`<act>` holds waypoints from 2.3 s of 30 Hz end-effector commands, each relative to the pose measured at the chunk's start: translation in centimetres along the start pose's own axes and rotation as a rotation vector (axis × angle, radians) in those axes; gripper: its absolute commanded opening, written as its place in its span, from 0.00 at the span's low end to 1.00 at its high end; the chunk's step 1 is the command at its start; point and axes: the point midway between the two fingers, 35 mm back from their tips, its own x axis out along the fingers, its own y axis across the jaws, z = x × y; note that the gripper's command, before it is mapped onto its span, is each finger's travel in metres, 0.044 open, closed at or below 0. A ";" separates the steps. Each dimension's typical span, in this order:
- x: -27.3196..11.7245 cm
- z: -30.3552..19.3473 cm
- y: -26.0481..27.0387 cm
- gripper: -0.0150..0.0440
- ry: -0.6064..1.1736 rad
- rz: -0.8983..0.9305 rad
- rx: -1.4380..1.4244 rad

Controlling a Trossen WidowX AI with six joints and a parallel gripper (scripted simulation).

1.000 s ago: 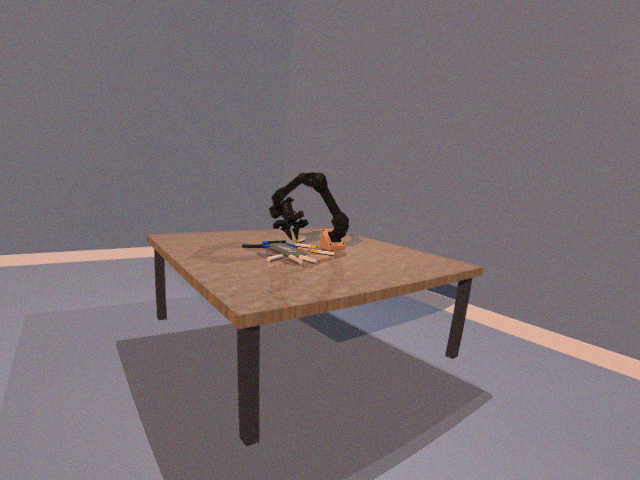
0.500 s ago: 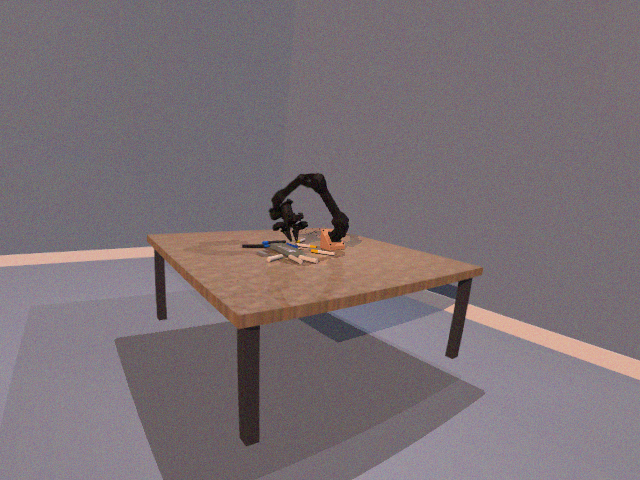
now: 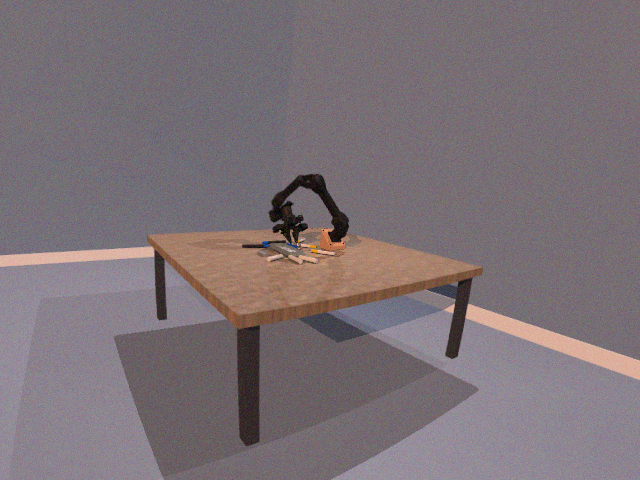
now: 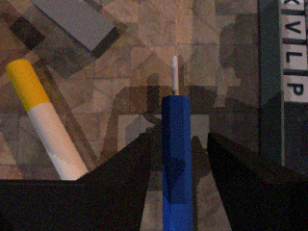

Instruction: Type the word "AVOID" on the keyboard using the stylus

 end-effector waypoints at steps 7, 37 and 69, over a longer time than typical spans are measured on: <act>0.7 -0.4 0.0 0.51 -0.005 -0.003 0.007; 1.5 -0.8 0.0 0.25 -0.002 0.001 0.001; -1.7 2.9 -0.5 0.25 0.125 0.177 0.070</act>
